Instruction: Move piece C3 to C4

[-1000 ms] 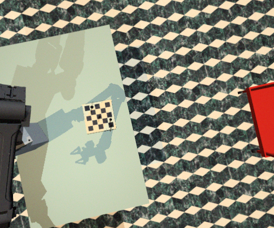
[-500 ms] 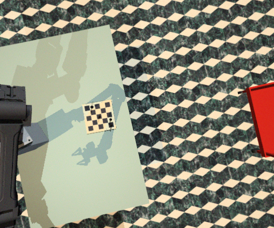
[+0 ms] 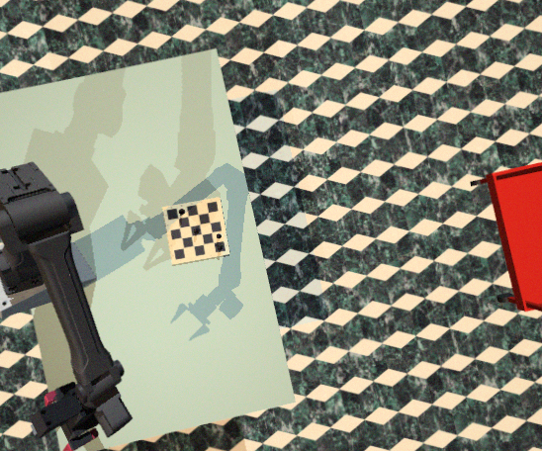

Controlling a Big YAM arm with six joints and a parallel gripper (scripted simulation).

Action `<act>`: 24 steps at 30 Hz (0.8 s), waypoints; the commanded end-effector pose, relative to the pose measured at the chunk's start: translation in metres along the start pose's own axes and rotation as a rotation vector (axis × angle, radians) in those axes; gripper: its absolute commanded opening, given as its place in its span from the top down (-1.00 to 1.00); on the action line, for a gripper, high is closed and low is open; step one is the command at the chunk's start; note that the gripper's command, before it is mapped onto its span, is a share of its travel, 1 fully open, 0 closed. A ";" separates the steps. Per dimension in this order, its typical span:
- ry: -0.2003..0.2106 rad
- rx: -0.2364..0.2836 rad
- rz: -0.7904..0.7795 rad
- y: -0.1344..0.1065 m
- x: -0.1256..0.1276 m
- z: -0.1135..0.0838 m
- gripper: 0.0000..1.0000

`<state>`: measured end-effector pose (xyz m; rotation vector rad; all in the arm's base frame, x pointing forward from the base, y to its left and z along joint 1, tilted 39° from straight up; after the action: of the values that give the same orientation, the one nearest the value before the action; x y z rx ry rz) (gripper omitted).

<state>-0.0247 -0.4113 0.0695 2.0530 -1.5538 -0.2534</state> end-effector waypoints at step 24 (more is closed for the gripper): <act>0.914 0.699 -1.251 -0.406 -0.079 -0.284 -1.00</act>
<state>0.3919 -0.2082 0.0603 2.8189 0.1288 0.6986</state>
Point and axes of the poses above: the point where the finger pads meet when closed, its own z axis out along the fingers, its own x axis across the jaws, y = z × x, the point moved 1 cm from there along -z, back along the fingers, and after that the axes turned 15 degrees about -z, right-handed, at the moved point
